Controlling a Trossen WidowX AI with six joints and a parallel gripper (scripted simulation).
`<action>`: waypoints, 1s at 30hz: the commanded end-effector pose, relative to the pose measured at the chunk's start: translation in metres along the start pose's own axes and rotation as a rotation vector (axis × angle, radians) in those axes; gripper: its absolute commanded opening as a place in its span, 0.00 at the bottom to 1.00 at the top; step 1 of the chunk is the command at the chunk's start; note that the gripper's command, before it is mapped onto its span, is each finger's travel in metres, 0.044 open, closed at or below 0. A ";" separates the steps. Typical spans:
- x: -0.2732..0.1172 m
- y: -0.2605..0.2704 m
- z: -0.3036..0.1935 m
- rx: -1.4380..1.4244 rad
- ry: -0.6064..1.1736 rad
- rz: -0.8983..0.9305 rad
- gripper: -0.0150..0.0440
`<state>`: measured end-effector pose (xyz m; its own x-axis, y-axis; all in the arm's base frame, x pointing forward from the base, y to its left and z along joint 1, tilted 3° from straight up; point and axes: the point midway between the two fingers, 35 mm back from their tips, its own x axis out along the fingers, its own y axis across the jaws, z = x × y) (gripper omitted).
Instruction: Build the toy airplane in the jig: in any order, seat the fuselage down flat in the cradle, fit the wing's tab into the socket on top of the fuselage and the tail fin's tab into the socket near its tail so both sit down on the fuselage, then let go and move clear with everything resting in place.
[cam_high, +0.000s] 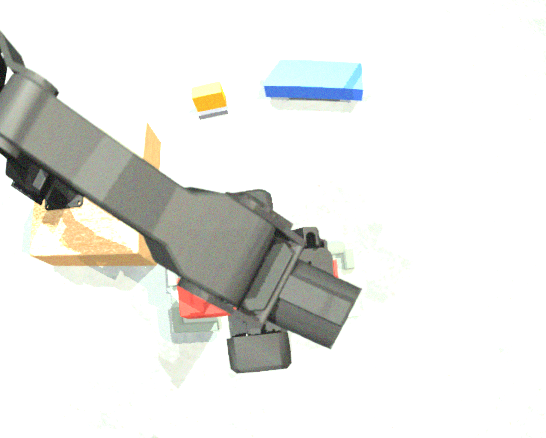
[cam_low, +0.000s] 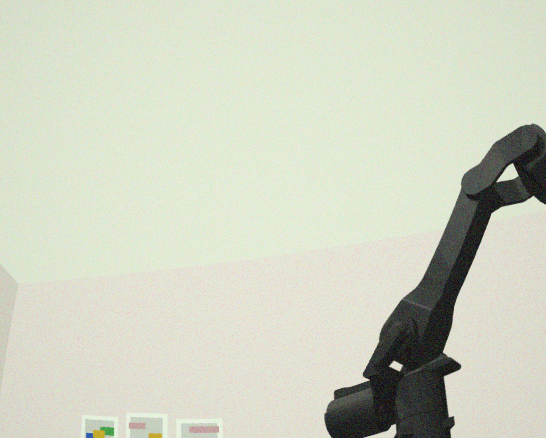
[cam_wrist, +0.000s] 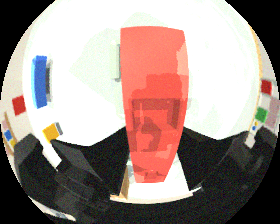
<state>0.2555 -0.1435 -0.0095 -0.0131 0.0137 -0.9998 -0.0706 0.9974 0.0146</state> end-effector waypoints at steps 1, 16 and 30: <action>0.008 0.000 -0.002 -0.004 0.006 -0.001 0.59; 0.009 0.001 -0.001 0.000 0.003 0.002 0.40; 0.009 0.001 -0.001 0.000 0.003 0.002 0.84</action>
<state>0.2539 -0.1427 -0.0183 -0.0166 0.0167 -0.9997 -0.0704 0.9974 0.0178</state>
